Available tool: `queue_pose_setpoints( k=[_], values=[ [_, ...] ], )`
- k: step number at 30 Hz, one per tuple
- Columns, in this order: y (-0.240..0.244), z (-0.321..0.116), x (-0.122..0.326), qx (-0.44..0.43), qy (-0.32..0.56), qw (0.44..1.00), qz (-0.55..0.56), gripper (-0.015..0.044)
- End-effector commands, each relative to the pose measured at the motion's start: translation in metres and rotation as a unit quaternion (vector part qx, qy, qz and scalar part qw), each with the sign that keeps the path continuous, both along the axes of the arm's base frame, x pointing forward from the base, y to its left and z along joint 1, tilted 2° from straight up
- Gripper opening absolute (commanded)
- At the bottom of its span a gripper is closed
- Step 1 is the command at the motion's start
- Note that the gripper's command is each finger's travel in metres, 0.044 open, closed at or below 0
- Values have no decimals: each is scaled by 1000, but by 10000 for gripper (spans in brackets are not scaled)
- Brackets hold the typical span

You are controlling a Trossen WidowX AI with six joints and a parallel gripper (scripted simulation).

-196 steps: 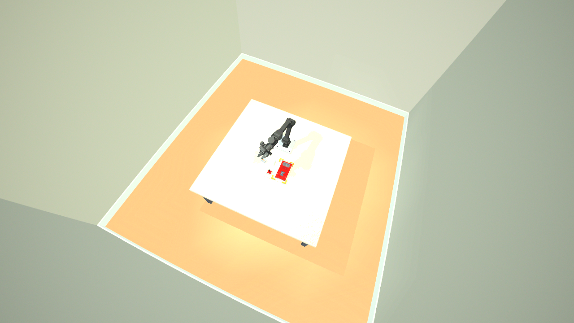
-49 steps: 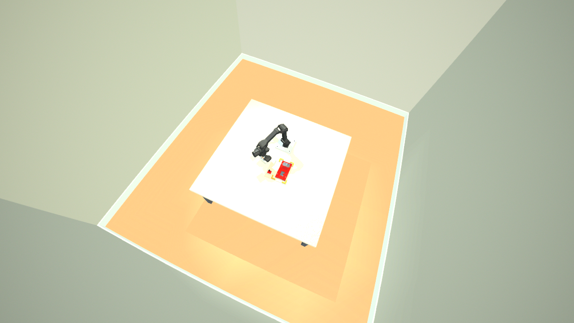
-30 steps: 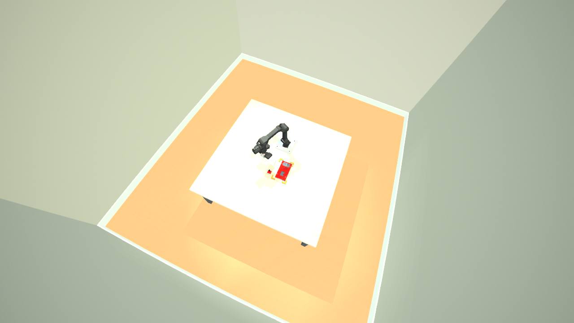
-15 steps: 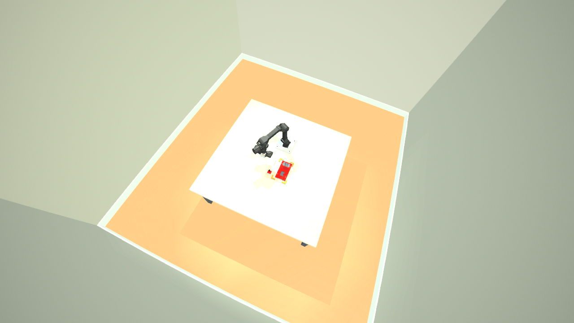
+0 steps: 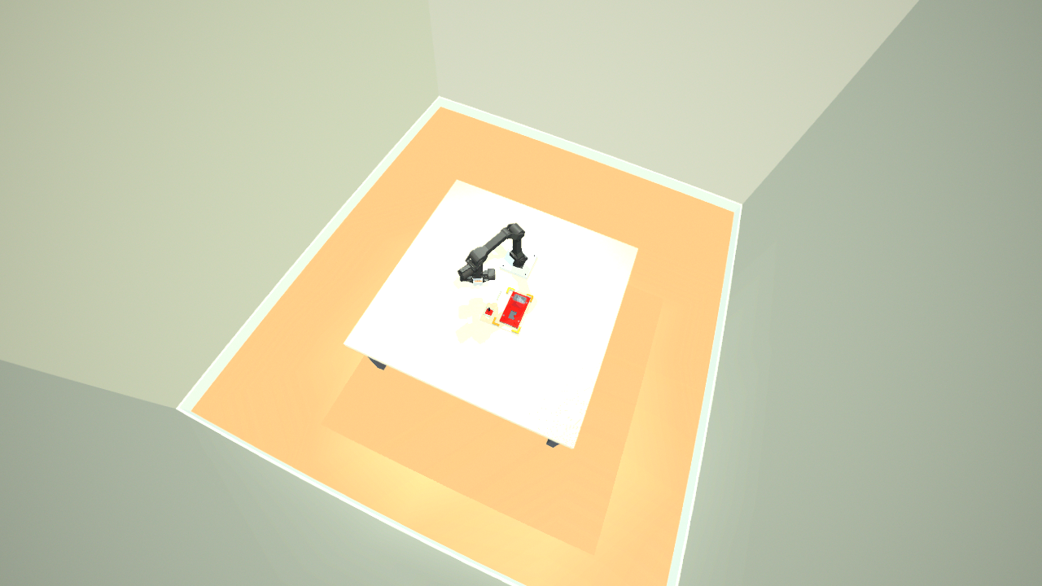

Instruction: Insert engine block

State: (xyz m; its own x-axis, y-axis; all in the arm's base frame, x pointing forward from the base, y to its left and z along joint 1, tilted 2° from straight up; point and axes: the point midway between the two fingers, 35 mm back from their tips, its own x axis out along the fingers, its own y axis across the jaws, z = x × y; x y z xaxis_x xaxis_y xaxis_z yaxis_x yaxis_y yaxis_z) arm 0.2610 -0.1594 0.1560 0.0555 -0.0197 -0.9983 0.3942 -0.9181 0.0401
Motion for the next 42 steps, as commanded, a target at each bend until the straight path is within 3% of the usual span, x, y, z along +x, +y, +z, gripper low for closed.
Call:
queue_pose_setpoints(
  k=[1,21,42],
  values=[
    [0,-1,0,-3,0,997,77,0],
    [0,-4,0,-22,7,911,411,0],
    [0,-6,0,-40,12,705,708,0]
  ],
)
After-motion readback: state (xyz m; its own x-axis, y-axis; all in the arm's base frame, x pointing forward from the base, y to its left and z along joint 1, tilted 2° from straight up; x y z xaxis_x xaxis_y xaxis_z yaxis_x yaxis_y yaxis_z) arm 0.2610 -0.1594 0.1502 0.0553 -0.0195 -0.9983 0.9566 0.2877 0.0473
